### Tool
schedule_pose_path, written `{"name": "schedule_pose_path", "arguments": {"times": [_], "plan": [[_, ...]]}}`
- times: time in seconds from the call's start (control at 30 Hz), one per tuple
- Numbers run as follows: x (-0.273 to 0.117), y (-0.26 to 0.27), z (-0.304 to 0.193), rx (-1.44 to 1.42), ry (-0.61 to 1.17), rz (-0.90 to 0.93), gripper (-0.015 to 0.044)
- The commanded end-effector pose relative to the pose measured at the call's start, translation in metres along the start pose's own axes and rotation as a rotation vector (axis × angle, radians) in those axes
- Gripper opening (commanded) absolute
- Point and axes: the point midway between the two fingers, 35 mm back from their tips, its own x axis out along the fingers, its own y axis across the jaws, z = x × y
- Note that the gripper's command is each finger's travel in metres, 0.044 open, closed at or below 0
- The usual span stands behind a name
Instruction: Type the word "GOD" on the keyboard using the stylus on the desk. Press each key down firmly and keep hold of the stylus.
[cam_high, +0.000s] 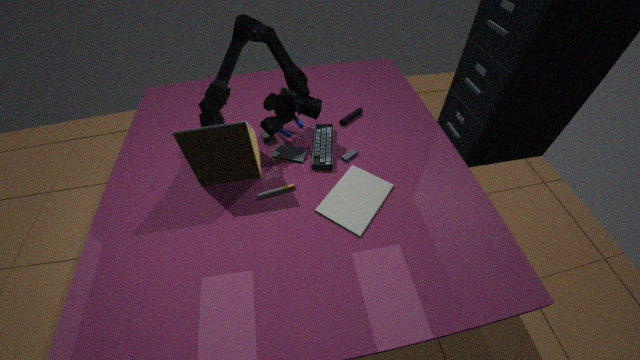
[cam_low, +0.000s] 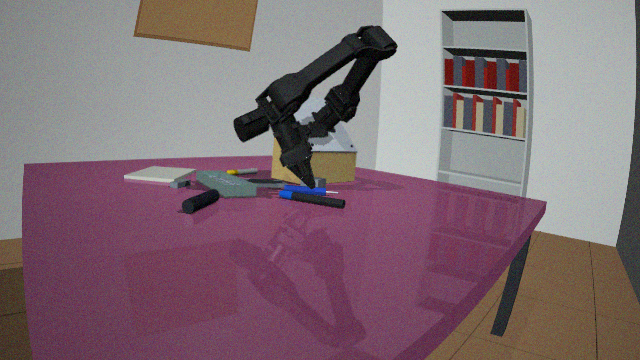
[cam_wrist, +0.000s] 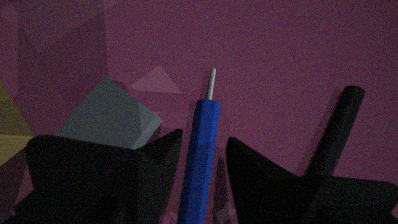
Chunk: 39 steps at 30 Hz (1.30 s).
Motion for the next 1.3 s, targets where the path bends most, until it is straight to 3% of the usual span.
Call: {"name": "schedule_pose_path", "arguments": {"times": [0.0,0.37,0.53,0.63,0.93,1.27], "plan": [[0.004,0.001,-0.001,0.006,-0.004,-0.003,0.0150],[0.009,0.001,-0.004,0.006,-0.004,-0.003,0.0150],[0.008,0.000,-0.004,0.000,0.000,0.000,0.0019],[0.008,0.000,-0.004,0.000,0.000,0.000,0.0000],[0.004,0.000,-0.003,0.000,0.002,0.001,0.0000],[-0.027,0.001,0.014,0.003,0.006,0.003,0.0000]]}}
